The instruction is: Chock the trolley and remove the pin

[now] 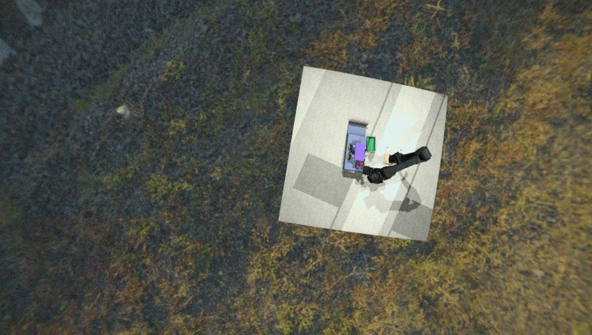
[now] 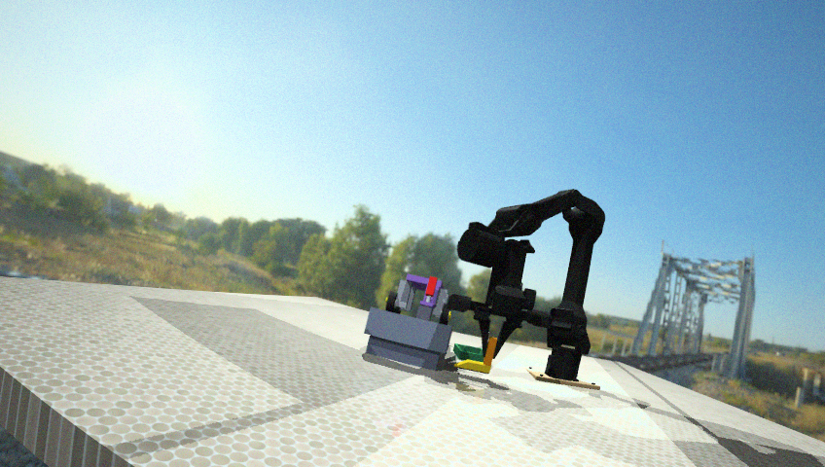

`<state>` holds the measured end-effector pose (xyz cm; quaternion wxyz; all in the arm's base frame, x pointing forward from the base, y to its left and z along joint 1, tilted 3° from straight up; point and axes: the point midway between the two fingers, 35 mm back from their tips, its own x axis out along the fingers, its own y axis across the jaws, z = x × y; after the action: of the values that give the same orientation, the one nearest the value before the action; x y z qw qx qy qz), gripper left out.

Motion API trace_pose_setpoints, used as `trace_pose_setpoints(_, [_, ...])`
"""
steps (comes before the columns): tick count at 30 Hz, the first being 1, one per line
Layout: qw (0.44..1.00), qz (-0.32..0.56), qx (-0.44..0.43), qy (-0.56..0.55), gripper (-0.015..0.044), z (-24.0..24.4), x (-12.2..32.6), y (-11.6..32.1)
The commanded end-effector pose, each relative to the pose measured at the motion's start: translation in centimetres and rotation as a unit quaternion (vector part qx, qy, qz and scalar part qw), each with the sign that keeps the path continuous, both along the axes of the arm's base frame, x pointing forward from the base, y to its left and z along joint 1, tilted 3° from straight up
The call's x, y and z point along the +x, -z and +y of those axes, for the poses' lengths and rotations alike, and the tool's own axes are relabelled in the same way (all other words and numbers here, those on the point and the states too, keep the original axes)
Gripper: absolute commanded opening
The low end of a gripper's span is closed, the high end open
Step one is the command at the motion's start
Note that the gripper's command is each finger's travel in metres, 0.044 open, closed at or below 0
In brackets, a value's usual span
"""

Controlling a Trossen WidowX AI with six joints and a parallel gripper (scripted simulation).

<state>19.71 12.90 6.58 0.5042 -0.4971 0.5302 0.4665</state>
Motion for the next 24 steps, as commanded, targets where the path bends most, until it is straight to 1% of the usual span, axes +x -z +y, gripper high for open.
trace_pose_setpoints(1, [1.000, -0.004, 0.006, -0.002, 0.0000, 0.1, 0.0, -1.6])
trace_pose_setpoints(24, [1.000, -0.004, 0.006, -0.002, 0.0000, 0.2, -0.2, -8.7])
